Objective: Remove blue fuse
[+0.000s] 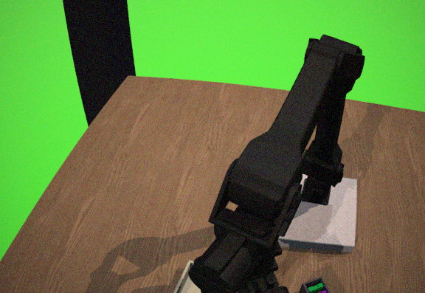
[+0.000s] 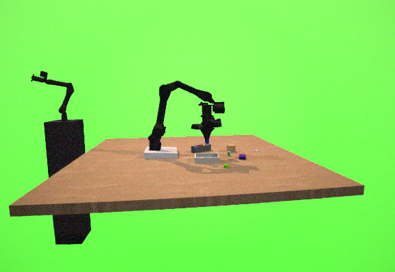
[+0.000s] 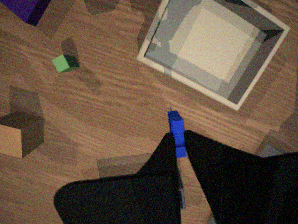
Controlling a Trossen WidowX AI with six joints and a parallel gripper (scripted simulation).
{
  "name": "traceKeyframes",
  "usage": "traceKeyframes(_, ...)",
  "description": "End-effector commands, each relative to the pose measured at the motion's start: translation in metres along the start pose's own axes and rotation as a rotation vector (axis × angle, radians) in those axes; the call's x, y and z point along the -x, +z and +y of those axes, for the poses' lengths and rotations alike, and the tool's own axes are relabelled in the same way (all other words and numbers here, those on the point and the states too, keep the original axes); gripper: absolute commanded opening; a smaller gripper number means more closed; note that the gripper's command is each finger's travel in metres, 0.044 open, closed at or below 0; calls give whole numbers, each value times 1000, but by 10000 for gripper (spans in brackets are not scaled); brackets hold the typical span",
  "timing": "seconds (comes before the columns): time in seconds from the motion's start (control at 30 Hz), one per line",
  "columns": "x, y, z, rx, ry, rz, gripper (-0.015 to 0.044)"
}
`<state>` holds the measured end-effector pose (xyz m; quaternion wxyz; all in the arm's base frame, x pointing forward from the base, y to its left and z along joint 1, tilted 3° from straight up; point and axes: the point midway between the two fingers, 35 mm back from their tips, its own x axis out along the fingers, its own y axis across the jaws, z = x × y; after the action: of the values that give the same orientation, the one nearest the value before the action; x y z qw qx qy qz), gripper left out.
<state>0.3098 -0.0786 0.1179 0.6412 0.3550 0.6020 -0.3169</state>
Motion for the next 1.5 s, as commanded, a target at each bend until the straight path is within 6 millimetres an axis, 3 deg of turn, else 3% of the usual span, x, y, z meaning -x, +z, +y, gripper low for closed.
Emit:
traceKeyframes(0.0,-2,17,-11,2,-4,8,0)
traceKeyframes(0.4,-3,65,-57,2,-5,4,0)
traceKeyframes(1.47,-43,66,-58,2,-5,4,0)
